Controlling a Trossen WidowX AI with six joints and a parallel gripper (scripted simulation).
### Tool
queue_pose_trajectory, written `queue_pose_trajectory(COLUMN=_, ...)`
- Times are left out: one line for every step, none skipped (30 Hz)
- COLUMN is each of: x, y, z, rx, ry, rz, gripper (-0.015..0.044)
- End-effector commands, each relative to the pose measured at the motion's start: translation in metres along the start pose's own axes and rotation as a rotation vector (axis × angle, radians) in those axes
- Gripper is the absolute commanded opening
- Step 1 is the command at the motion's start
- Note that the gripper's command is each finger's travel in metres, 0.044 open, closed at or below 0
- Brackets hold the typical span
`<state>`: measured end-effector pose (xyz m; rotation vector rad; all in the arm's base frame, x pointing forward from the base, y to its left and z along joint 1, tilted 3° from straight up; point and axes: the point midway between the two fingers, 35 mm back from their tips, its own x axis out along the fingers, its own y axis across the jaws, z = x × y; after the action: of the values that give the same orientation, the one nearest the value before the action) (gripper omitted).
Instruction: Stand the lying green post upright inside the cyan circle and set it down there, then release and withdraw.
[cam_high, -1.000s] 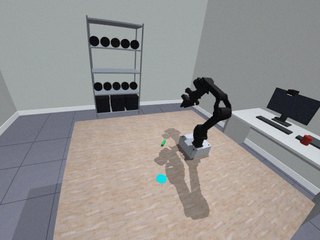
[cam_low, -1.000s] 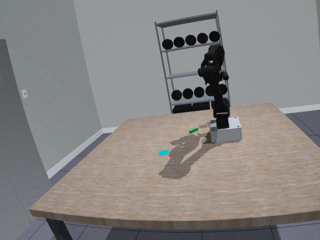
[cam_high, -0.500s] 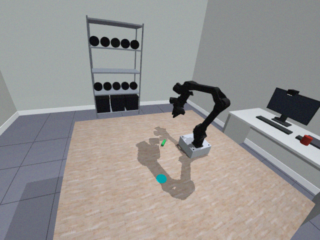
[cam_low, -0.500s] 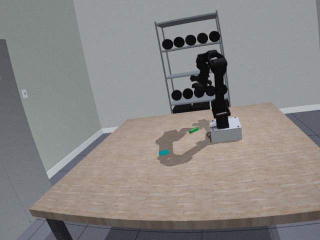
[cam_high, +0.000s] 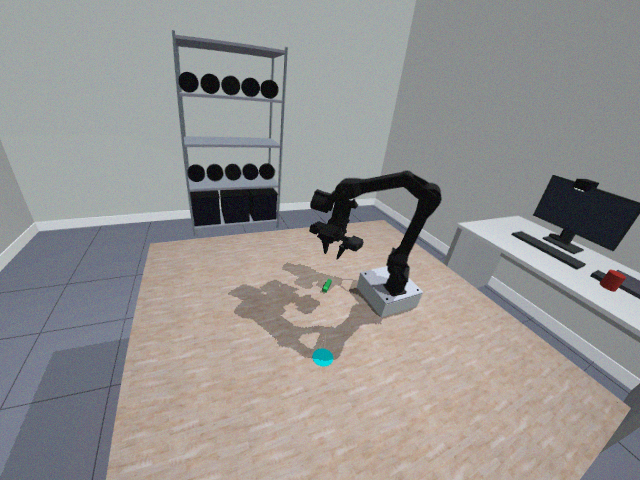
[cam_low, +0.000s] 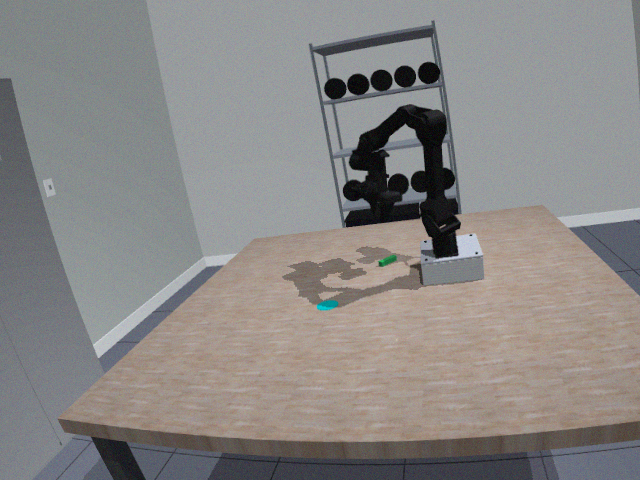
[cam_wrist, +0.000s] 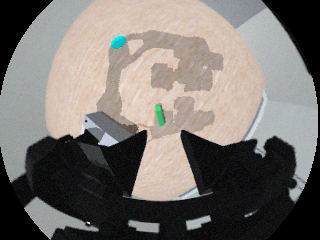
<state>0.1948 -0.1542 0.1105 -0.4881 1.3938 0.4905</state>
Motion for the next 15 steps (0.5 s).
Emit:
queue_pose_trajectory(x=0.018, y=0.005, z=0.018, rx=-0.225, ry=0.054, rz=0.04, gripper=0.0233)
queue_pose_trajectory(x=0.019, y=0.006, z=0.019, rx=-0.236, ry=0.056, rz=0.042, gripper=0.0233)
queue_pose_trajectory(x=0.019, y=0.006, z=0.019, rx=-0.236, ry=0.056, rz=0.042, gripper=0.0233)
queue_pose_trajectory(x=0.019, y=0.006, z=0.019, rx=-0.236, ry=0.056, rz=0.042, gripper=0.0233)
queue_pose_trajectory(x=0.019, y=0.006, z=0.019, rx=-0.236, ry=0.056, rz=0.042, gripper=0.0233)
queue_pose_trajectory(x=0.019, y=0.006, z=0.019, rx=-0.236, ry=0.056, rz=0.042, gripper=0.0233)
queue_pose_trajectory(x=0.019, y=0.006, z=0.019, rx=-0.236, ry=0.056, rz=0.042, gripper=0.0233)
queue_pose_trajectory(x=0.019, y=0.006, z=0.019, rx=-0.236, ry=0.056, rz=0.042, gripper=0.0233)
queue_pose_trajectory(x=0.019, y=0.006, z=0.019, rx=-0.236, ry=0.056, rz=0.042, gripper=0.0233)
queue_pose_trajectory(x=0.021, y=0.005, z=0.019, rx=-0.236, ry=0.056, rz=0.042, gripper=0.0233)
queue_pose_trajectory(x=0.027, y=0.004, z=0.019, rx=-0.236, ry=0.056, rz=0.042, gripper=0.0233)
queue_pose_trajectory(x=0.037, y=0.003, z=0.019, rx=-0.236, ry=0.056, rz=0.042, gripper=0.0233)
queue_pose_trajectory(x=0.05, y=0.001, z=0.019, rx=-0.236, ry=0.056, rz=0.042, gripper=0.0233)
queue_pose_trajectory(x=0.062, y=0.001, z=0.019, rx=-0.236, ry=0.056, rz=0.042, gripper=0.0233)
queue_pose_trajectory(x=0.075, y=0.001, z=0.018, rx=-0.236, ry=0.056, rz=0.042, gripper=0.0233)
